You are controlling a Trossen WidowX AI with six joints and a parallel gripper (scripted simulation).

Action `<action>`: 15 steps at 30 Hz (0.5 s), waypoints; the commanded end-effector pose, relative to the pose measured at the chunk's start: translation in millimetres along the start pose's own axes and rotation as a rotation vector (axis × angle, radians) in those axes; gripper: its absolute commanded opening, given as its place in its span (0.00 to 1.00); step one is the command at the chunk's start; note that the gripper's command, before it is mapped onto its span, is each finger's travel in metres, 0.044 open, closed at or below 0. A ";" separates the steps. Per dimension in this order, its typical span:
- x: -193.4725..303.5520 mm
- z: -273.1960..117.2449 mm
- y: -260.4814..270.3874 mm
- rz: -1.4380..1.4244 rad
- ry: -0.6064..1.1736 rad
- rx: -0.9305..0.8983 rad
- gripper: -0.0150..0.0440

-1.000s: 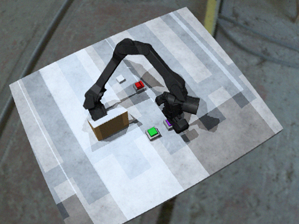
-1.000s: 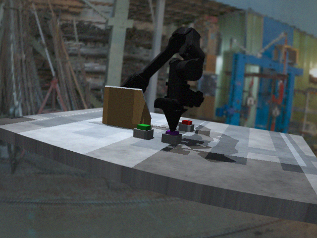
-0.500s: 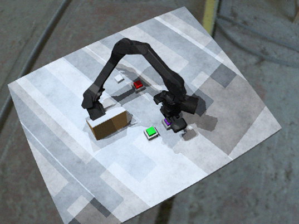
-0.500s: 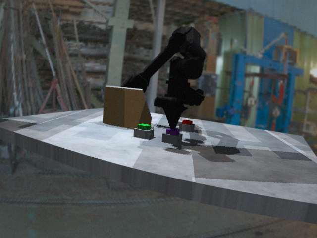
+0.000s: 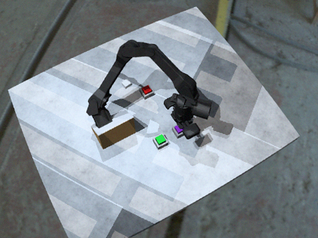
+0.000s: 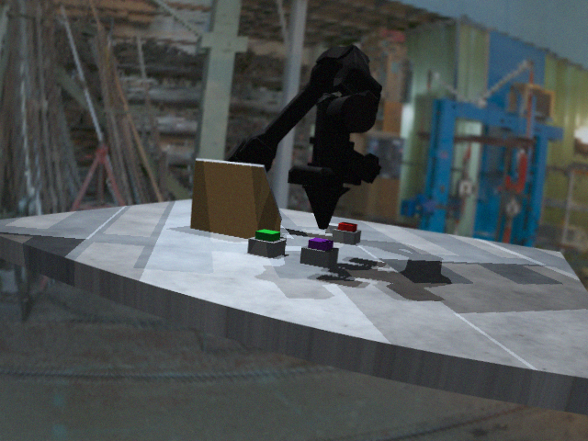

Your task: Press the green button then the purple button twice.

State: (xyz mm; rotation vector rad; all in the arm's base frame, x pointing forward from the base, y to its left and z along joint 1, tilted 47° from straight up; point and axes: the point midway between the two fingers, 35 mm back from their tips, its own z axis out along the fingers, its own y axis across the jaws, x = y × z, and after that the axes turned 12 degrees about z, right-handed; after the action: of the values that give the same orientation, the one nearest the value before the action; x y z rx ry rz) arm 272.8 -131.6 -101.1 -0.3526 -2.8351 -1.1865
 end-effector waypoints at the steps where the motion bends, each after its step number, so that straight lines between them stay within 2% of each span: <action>1: 1.0 9.2 1.0 0.004 0.006 -0.005 0.29; 15: 1.5 26.3 1.5 0.004 0.006 -0.006 0.29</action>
State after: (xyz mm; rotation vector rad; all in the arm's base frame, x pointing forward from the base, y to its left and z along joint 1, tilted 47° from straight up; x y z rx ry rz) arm 274.1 -115.8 -115.1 -0.3481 -2.8367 -1.1863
